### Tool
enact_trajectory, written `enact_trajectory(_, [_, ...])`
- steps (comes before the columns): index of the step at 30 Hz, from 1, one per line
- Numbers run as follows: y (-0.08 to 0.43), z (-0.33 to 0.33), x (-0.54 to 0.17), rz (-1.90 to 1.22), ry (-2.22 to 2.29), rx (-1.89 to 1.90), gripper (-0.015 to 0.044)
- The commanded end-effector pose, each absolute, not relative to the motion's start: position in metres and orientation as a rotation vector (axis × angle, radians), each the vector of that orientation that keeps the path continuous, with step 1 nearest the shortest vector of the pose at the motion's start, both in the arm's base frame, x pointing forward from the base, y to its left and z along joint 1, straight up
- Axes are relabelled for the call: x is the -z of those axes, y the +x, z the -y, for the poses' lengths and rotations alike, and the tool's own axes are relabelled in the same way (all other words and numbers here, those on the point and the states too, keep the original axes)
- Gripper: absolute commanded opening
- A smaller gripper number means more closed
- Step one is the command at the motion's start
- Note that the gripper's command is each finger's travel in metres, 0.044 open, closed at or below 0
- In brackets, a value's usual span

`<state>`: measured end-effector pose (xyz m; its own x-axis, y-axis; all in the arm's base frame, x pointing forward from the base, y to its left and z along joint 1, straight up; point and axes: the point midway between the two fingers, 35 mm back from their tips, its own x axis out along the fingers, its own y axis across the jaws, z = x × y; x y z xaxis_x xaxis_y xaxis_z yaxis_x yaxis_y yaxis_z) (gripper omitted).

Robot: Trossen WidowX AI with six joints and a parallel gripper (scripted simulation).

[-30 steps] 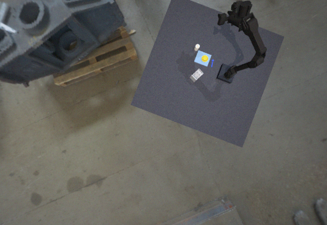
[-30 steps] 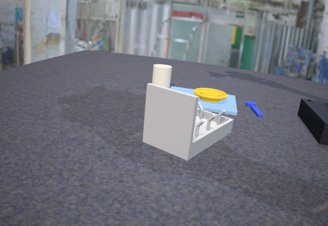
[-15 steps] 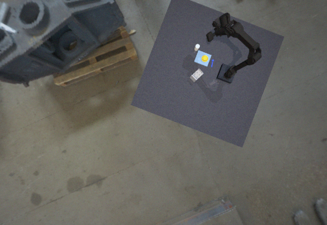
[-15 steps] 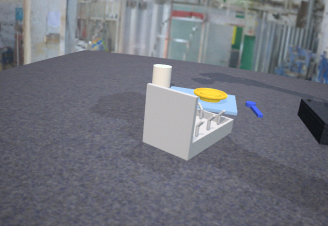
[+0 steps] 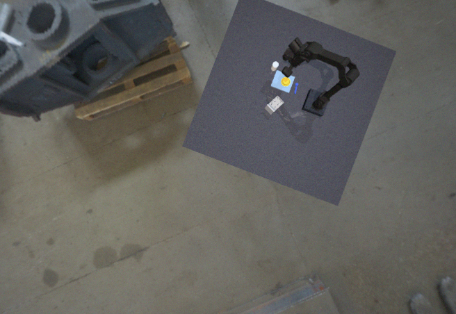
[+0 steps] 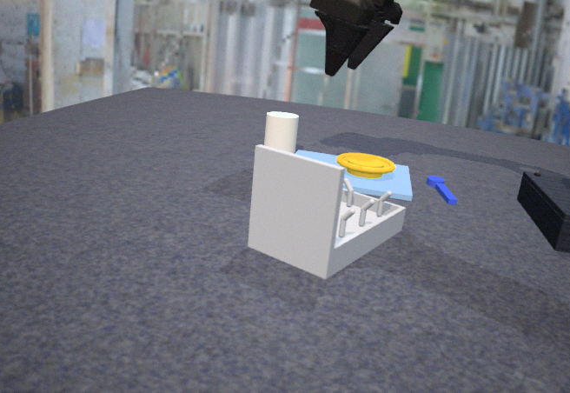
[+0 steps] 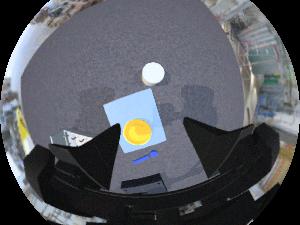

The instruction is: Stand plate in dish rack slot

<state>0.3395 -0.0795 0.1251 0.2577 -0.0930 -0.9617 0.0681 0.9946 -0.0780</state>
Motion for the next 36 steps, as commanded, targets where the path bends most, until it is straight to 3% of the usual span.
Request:
enact_trajectory(1, [0.320,0.062,-0.094,-1.433,-0.071,0.001,0.0400])
enact_trajectory(8, [0.298,0.050,-0.070,-1.543,-0.115,-0.100,0.0400])
enact_trajectory(36, [0.300,0.051,-0.035,-1.543,-0.115,-0.099,0.0400])
